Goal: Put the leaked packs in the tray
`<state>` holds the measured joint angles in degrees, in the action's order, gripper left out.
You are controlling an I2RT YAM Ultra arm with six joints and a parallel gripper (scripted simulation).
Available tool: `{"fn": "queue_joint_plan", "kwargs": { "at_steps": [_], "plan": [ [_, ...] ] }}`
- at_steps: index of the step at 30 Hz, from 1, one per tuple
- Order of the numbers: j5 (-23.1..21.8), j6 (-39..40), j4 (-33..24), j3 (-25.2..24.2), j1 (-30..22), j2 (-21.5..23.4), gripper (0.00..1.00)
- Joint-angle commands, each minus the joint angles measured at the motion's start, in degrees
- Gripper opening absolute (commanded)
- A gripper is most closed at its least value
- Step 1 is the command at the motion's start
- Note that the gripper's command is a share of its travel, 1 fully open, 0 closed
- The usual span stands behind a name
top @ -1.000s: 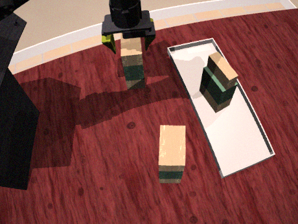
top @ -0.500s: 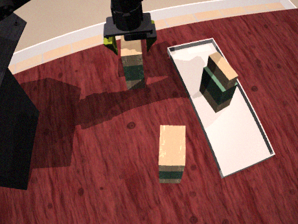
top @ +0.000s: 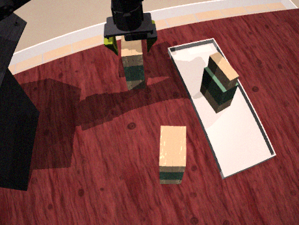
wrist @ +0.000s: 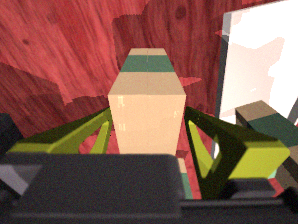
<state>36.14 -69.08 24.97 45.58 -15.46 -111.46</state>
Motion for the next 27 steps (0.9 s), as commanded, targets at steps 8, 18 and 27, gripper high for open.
{"fn": "queue_joint_plan", "kwargs": {
  "at_steps": [8,18,27],
  "plan": [
    [-0.8,-0.5,0.4,1.3,-0.5,-0.1,0.76],
    [-0.8,-0.5,0.4,1.3,-0.5,-0.1,0.23],
    [-0.8,-0.4,0.3,1.3,-0.6,-0.1,0.23]
  ]
}}
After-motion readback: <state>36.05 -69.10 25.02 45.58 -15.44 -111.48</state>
